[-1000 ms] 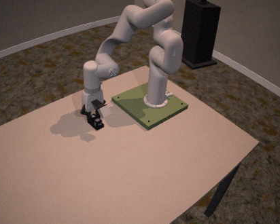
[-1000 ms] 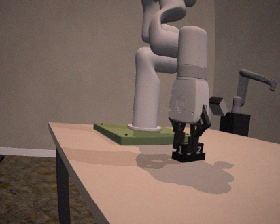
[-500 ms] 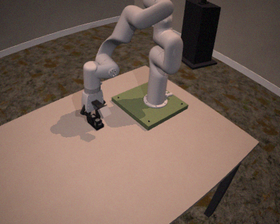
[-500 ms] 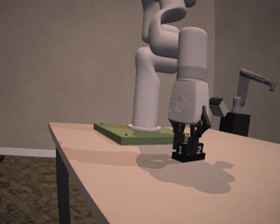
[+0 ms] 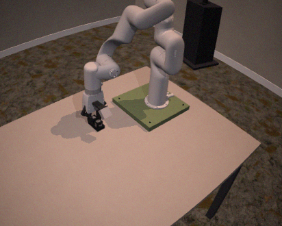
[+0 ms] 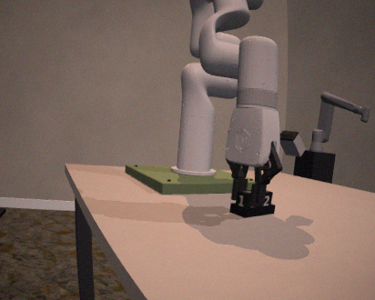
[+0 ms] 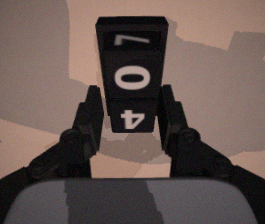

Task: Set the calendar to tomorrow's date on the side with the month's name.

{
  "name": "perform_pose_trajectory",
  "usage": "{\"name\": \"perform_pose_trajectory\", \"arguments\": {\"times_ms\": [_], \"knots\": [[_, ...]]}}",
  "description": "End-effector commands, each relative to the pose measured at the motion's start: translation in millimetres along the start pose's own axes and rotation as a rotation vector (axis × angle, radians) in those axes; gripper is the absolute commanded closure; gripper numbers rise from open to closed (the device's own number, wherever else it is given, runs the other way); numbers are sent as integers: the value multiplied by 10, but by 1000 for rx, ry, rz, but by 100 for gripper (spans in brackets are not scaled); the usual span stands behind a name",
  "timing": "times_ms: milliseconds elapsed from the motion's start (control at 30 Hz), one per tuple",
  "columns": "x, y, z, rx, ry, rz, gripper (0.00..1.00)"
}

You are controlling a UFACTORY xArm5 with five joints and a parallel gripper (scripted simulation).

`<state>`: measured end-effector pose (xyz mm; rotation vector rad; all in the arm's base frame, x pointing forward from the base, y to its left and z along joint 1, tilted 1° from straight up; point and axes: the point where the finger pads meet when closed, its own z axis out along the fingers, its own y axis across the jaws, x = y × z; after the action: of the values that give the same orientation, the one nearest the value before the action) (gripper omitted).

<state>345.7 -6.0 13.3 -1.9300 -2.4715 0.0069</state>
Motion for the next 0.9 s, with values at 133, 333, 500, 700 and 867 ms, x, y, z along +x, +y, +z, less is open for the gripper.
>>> {"name": "perform_pose_trajectory", "arguments": {"times_ms": [133, 333, 500, 700, 867], "knots": [[-3, 12, -8, -3, -1, 0, 51], [-3, 12, -8, -3, -1, 0, 71], [-3, 12, -8, -3, -1, 0, 71], [-3, 12, -8, -3, -1, 0, 71], [-3, 12, -8, -3, -1, 0, 71]]}}
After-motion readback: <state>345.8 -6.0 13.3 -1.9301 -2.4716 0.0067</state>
